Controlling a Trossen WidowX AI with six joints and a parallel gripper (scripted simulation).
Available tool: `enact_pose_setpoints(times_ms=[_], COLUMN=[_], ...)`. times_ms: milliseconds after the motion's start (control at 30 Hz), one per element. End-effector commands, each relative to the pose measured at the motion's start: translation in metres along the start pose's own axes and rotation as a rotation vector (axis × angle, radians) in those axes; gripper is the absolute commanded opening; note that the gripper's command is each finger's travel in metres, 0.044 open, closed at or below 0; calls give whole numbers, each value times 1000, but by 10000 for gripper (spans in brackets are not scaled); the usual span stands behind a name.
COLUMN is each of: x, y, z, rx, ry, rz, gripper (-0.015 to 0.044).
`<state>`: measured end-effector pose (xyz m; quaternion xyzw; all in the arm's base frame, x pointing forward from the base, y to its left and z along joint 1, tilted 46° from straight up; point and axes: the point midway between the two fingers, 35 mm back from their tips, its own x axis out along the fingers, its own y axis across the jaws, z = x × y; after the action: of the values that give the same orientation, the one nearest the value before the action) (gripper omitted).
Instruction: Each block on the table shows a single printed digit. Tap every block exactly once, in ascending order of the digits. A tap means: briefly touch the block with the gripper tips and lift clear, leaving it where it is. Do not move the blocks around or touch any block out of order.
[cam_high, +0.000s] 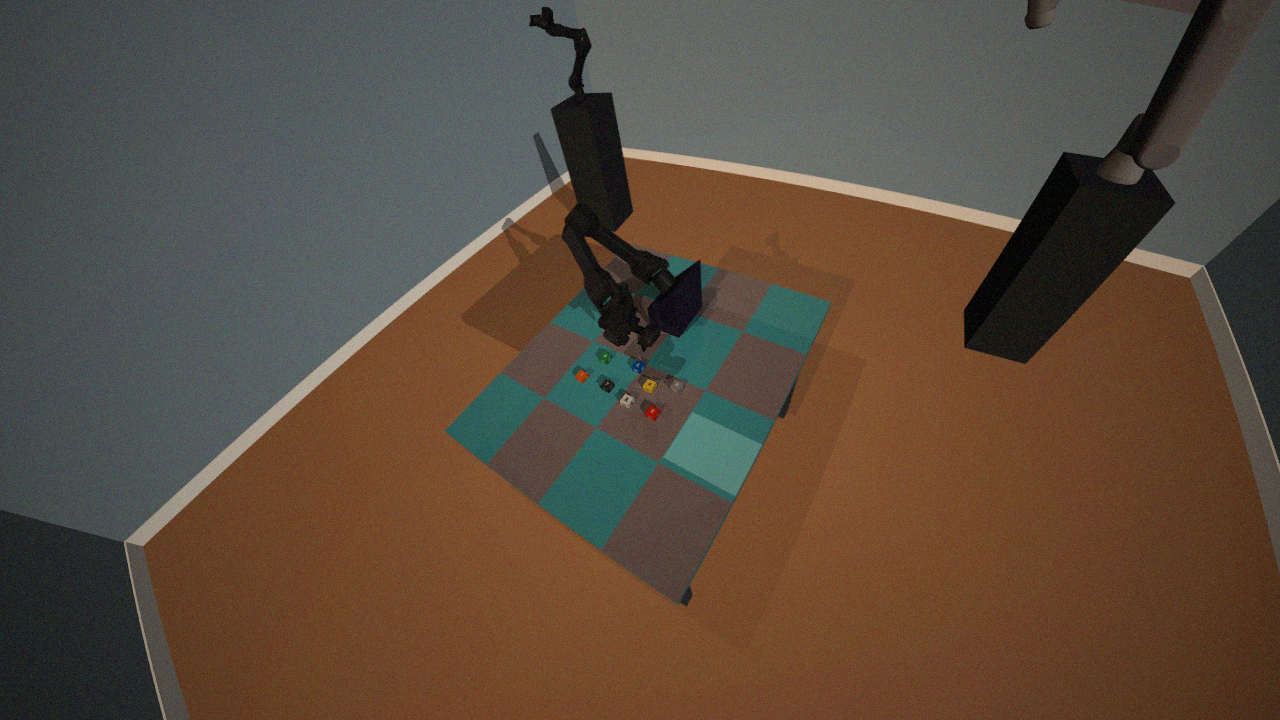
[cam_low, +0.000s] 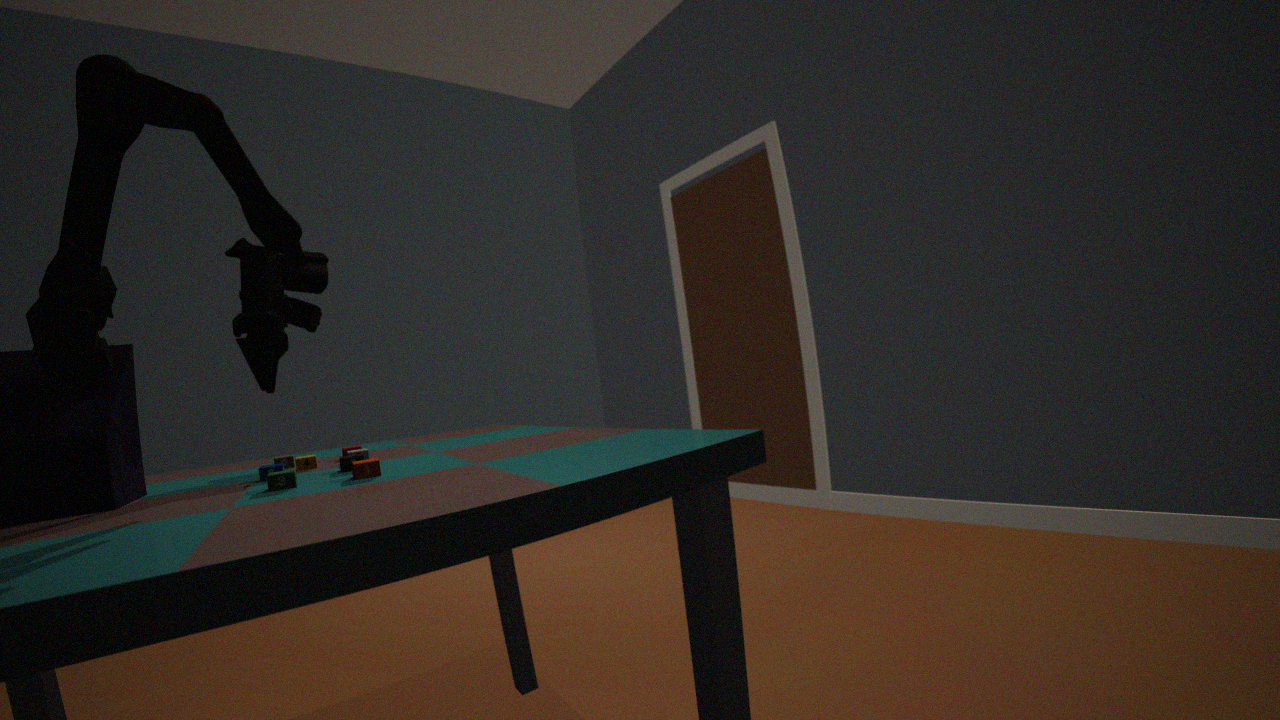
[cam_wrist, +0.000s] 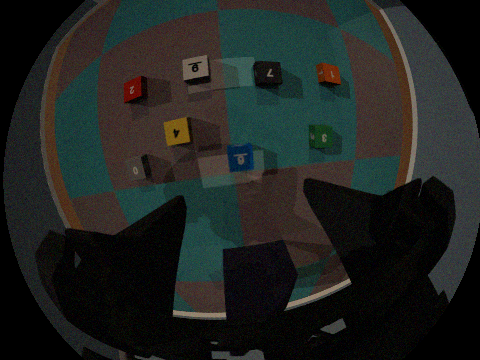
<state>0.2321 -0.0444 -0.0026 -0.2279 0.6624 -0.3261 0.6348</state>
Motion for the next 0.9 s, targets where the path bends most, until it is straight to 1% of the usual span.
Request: enact_pose_setpoints(times_ms=[0, 267, 533, 867], x=[1, 1, 0, 0], y=[1, 3, 66, 68], z=[-1, 0, 46, 47], rx=[2, 2, 5, 5], ry=[4, 4, 1, 1], rz=[2, 2, 5, 5], gripper=[400, 400, 400, 400])
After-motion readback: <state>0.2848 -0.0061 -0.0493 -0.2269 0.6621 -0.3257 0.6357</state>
